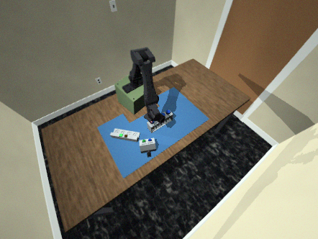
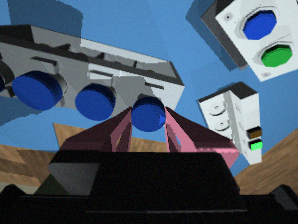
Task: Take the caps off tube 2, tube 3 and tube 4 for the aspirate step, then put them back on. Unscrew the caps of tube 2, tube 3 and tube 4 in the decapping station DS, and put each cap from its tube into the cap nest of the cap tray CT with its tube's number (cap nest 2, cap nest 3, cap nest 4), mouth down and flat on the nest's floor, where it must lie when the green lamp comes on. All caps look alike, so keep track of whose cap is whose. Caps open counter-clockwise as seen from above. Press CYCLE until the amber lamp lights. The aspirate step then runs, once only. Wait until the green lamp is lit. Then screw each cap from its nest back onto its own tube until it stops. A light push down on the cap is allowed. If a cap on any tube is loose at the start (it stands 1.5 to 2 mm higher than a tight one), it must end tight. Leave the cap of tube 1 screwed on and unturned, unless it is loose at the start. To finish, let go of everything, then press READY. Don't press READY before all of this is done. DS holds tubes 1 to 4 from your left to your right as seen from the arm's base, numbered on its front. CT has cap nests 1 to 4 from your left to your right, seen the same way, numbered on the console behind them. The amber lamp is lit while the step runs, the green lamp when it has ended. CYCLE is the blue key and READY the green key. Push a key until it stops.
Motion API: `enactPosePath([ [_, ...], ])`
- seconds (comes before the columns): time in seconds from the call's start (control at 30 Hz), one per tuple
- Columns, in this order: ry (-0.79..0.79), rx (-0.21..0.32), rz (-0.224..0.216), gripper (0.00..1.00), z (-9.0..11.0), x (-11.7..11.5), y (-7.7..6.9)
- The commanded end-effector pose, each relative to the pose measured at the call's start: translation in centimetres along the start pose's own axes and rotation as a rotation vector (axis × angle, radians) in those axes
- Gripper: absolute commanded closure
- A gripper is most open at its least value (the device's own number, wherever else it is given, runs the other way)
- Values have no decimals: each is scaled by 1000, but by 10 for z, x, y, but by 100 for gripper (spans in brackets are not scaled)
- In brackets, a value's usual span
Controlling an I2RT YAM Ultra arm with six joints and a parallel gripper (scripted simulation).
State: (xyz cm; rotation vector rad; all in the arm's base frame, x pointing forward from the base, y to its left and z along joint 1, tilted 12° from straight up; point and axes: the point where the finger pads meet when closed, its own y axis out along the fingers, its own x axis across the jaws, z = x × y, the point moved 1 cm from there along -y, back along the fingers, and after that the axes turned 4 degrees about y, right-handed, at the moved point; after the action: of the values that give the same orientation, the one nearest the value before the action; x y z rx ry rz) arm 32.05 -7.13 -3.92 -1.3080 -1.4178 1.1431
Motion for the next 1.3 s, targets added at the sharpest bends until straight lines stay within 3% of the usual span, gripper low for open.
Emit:
enactPosePath([
  [0.0, 32, -20, 6, 100, -5, -1, -2],
  [0.17, 132, -20, 5, 100, -5, -1, -2],
  [0.67, 632, -21, 0, 100, -5, -1, -2],
  [0.9, 784, -21, -2, 100, -5, -1, -2],
  [1.07, 784, -21, -2, 100, -5, -1, -2],
  [1.1, 784, -21, -2, 51, -5, -1, -1],
  [1.27, 784, -21, -2, 51, -5, -1, -1],
])
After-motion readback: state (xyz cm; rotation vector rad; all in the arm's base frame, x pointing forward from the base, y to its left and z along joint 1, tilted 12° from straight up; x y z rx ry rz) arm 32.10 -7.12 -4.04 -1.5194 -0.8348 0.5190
